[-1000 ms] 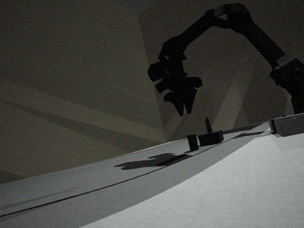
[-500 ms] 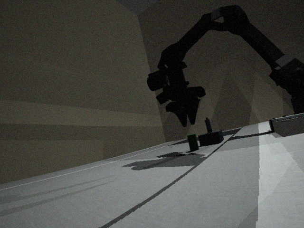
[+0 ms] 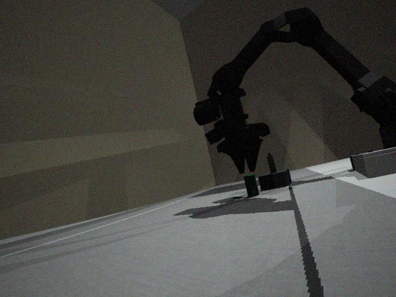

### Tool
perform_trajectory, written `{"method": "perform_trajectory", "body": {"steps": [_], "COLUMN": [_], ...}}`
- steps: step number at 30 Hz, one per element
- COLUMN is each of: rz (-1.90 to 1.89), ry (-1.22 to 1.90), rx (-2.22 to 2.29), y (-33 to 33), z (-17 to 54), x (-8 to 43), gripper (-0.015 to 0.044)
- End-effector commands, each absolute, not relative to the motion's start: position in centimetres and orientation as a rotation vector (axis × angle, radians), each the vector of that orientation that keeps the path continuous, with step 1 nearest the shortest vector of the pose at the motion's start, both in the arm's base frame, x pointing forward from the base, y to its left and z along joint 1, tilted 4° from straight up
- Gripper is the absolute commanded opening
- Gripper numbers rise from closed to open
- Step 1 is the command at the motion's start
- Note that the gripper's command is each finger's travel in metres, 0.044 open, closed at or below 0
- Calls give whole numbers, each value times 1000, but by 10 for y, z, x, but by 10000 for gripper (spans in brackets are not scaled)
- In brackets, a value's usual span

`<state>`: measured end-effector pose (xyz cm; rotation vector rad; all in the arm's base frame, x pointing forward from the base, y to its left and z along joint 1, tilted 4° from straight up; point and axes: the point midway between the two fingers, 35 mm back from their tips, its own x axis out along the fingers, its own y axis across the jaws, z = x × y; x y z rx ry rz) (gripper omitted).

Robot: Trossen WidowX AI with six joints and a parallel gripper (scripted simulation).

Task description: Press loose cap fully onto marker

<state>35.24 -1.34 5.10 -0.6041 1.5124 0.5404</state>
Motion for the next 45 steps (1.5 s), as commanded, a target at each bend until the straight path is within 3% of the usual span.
{"method": "perform_trajectory", "body": {"steps": [1, 26, 30, 39, 42, 45], "rz": [549, 549, 549, 549, 537, 529], "ry": [1520, 1520, 1520, 1520, 1508, 1500], "rx": [-605, -605, -605, -605, -612, -618], "y": [-14, -15, -16, -16, -15, -15], "z": [42, 6, 6, 6, 9, 16], "x": [351, 349, 349, 349, 351, 353], "gripper": [246, 246, 141, 81, 3, 0]}}
